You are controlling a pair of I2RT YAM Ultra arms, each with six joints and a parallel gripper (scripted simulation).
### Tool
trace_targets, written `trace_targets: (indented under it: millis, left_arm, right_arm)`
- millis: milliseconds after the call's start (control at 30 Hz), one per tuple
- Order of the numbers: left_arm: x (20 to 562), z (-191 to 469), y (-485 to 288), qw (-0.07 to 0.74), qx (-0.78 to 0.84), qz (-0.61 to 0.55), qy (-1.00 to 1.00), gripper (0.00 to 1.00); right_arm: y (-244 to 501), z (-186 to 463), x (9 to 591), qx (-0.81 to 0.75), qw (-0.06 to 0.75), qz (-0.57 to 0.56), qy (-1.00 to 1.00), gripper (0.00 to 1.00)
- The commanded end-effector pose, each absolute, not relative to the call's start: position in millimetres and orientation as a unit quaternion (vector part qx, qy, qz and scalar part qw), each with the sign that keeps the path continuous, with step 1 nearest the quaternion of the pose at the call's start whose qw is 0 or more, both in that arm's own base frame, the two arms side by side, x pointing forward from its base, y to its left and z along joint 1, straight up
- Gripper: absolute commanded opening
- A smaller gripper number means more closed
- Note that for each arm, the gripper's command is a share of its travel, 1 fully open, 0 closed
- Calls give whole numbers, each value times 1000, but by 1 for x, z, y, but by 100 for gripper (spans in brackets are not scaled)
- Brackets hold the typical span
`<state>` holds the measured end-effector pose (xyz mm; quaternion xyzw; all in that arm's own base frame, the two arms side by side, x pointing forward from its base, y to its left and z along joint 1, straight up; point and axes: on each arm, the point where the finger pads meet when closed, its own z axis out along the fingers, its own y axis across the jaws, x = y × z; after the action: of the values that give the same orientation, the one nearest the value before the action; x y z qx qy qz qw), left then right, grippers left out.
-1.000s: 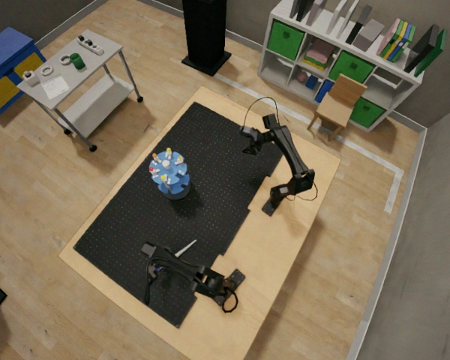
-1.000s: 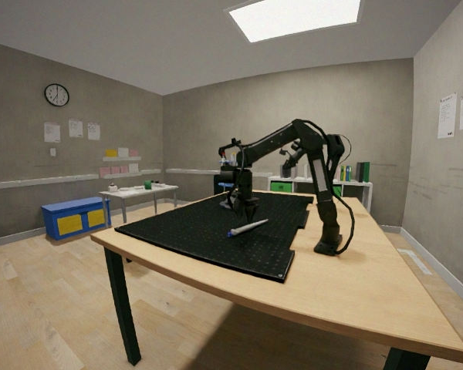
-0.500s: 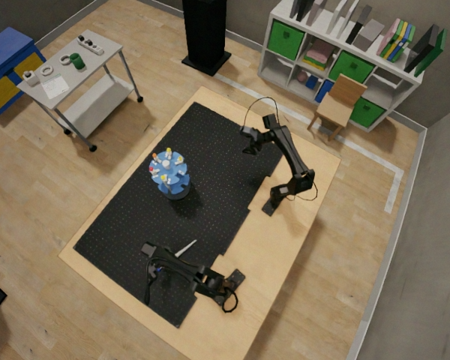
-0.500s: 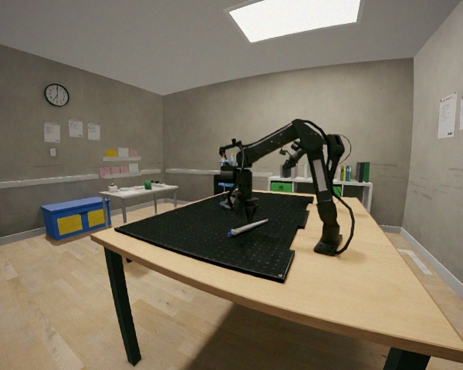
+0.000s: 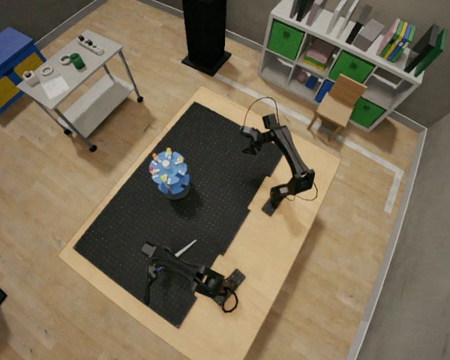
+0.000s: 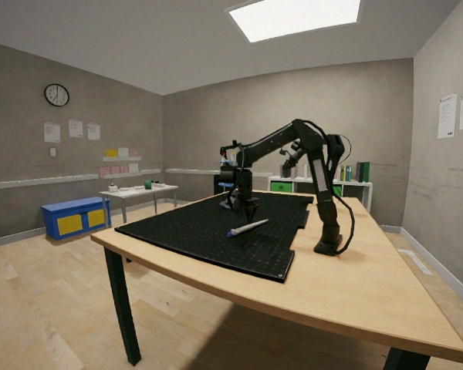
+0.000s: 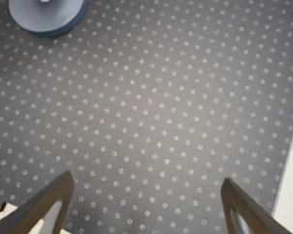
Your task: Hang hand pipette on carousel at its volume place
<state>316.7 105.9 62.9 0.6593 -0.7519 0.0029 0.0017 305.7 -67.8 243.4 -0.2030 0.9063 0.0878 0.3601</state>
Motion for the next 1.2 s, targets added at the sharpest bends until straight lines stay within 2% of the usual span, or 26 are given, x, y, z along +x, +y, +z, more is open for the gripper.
trace_targets:
  millis: [0, 733, 1167]
  left_arm:
    - [312, 67, 114, -7, 662, -2, -750, 54]
    - [316, 66, 110, -5, 661, 2, -751, 54]
    - [310, 38, 113, 6, 661, -7, -750, 54]
  right_arm:
    - [-70, 253, 309, -207, 377, 82, 899, 100]
    - [-70, 253, 309, -207, 377, 82, 899, 100]
    - [-70, 253, 309, -207, 377, 82, 899, 100]
